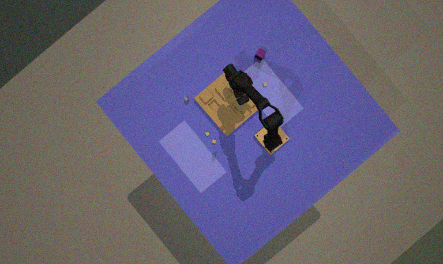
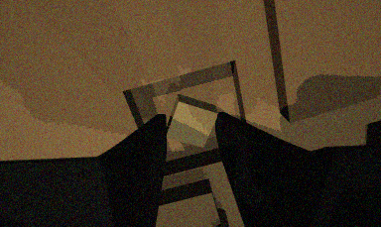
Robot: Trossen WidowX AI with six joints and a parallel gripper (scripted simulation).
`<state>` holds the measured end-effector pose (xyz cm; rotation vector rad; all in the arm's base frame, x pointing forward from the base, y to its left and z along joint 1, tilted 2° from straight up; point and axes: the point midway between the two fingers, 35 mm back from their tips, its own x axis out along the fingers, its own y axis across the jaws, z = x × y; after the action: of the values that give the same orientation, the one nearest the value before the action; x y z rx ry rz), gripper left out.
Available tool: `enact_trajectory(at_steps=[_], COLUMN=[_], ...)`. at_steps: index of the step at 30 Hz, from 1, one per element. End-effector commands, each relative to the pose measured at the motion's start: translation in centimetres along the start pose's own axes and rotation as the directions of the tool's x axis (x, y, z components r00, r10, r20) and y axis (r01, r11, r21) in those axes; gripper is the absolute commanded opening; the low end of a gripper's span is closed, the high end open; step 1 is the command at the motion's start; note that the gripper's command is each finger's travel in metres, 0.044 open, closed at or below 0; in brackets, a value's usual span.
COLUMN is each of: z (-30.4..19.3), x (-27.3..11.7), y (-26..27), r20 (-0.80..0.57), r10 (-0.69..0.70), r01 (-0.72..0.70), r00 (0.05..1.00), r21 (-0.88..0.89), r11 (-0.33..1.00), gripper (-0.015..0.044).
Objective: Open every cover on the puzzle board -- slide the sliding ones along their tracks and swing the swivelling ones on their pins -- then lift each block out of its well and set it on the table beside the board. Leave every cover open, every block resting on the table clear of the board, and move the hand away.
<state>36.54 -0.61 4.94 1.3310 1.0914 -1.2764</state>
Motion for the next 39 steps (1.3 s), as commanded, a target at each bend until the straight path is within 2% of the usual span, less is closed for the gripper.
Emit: enact_trajectory(at_steps=[1, 20, 21, 23, 26, 30, 32, 39], z=[0.0, 0.0, 0.0, 0.2, 0.6, 1.1, 1.1, 1.1], x=[-0.4, -2.9, -2.4, -3.0, -4.5, -6.3, -6.6, -6.6], y=[0.0, 0.0, 0.0, 0.0, 0.2, 0.3, 0.2, 0.2], r20=[0.000, 0.003, 0.000, 0.001, 0.002, 0.006, 0.006, 0.006], r10=[0.001, 0.001, -0.003, -0.002, 0.000, 0.001, 0.001, 0.001], r01=[-0.001, -0.001, 0.003, 0.002, 0.001, 0.003, 0.004, 0.004], r00=[1.000, 1.000, 1.000, 1.000, 1.000, 1.000, 1.000, 1.000], r21=[0.000, 0.000, -0.017, -0.135, -0.401, -0.691, -0.733, -0.733], r11=[1.000, 1.000, 1.000, 0.991, 0.916, 0.723, 0.680, 0.680], gripper=[0.0080, 0.0080, 0.0054, 0.0001, 0.0000, 0.0000, 0.0000, 0.0000])
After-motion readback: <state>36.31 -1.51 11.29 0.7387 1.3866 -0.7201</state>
